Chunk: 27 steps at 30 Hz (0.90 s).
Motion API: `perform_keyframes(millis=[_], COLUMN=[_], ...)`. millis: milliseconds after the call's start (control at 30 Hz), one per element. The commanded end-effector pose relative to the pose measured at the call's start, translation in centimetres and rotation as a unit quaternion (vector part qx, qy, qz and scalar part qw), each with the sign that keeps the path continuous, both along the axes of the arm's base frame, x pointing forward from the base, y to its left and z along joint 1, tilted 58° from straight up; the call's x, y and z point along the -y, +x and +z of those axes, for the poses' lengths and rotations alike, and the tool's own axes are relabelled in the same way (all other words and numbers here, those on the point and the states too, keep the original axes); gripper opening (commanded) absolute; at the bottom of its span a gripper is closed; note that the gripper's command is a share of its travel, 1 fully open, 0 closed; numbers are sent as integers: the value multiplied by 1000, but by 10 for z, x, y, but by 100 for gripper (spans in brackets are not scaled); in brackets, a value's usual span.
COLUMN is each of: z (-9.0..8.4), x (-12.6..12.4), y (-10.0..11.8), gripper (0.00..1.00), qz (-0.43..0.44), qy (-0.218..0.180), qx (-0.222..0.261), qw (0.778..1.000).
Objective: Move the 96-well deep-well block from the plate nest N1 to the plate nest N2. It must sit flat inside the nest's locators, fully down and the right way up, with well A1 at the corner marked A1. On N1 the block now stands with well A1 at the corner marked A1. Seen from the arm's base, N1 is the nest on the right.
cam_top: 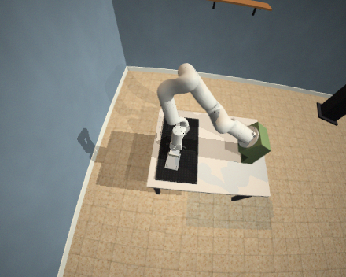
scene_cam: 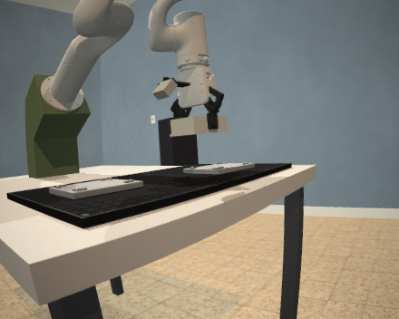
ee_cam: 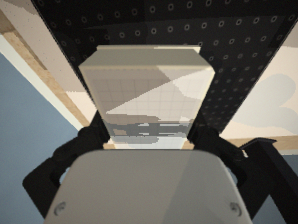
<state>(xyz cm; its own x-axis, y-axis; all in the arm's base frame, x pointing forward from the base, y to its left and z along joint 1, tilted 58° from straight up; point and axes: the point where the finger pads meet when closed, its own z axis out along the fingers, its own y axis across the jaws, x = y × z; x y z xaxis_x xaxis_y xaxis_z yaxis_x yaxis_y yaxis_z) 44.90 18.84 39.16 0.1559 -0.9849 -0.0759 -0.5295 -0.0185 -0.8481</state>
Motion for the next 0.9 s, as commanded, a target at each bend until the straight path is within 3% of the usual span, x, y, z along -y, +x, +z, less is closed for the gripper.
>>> perform_keyframes(millis=[0,467,867], z=[2,7,8], x=[-12,-58,-69], y=[0,-5,-6], gripper=[0,0,0], qz=[-13,-13,-13], qy=[-10,-10,-10], qx=[-3,-3,-3], qw=[1000,1000,1000])
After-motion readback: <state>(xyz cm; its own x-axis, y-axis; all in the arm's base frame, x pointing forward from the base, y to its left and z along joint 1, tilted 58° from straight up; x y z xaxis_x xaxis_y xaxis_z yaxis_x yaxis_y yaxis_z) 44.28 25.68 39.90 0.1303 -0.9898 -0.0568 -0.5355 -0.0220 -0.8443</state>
